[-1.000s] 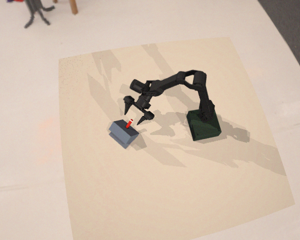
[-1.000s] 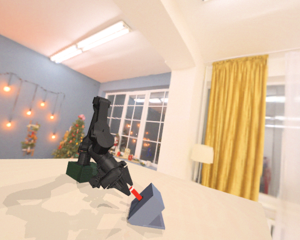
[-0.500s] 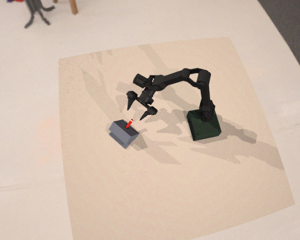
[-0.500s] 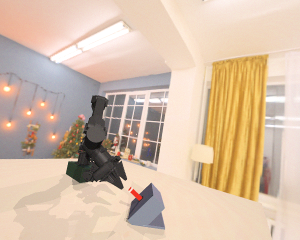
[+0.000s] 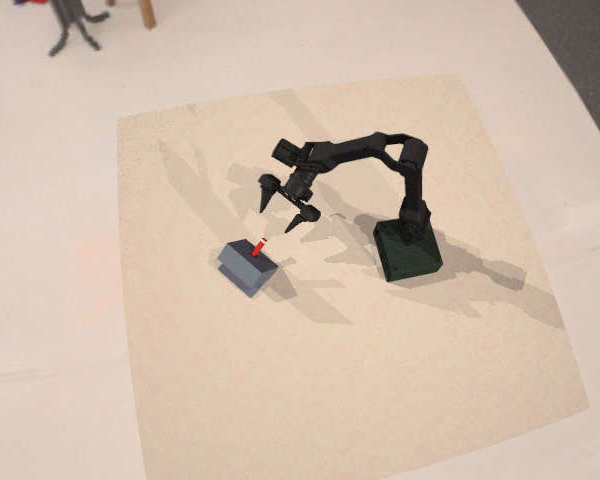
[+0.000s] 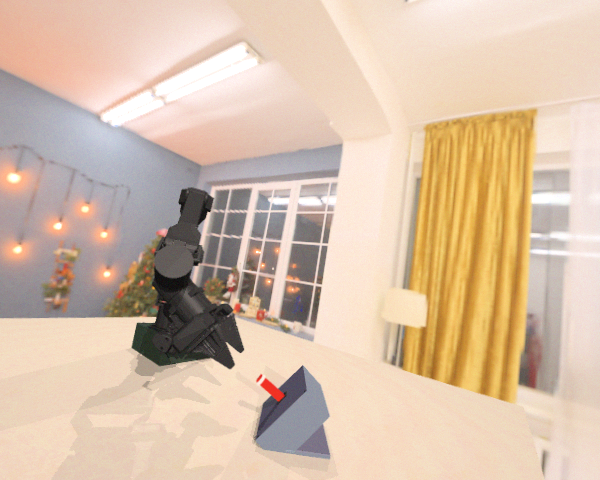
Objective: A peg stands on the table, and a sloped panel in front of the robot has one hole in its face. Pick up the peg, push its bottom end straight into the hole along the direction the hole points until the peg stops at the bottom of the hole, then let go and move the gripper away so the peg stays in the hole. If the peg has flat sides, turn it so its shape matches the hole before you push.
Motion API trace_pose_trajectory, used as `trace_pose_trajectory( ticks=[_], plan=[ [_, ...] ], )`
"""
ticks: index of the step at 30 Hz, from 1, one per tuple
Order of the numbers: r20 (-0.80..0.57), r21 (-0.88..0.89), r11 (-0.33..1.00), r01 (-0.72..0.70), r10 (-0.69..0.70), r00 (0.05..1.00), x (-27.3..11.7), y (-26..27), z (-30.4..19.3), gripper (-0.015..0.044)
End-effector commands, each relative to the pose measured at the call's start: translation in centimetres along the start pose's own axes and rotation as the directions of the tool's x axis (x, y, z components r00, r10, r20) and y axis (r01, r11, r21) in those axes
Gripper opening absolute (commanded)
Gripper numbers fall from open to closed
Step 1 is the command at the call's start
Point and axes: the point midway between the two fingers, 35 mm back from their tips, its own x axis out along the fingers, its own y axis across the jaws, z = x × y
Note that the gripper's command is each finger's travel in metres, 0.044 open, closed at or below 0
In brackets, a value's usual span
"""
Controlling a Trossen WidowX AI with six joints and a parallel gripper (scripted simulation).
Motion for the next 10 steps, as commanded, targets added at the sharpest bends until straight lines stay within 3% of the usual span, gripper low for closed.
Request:
trace_pose_trajectory(
  ticks=[1,10],
  plan=[
    [-0.007,-0.01,1.0,-0.001,0.001,1.0,-0.81,0.01,-0.19,0.044],
    [-0.007,-0.01,1.0,-0.002,0.002,1.0,-1.48,0.01,-0.11,0.044]
  ],
)
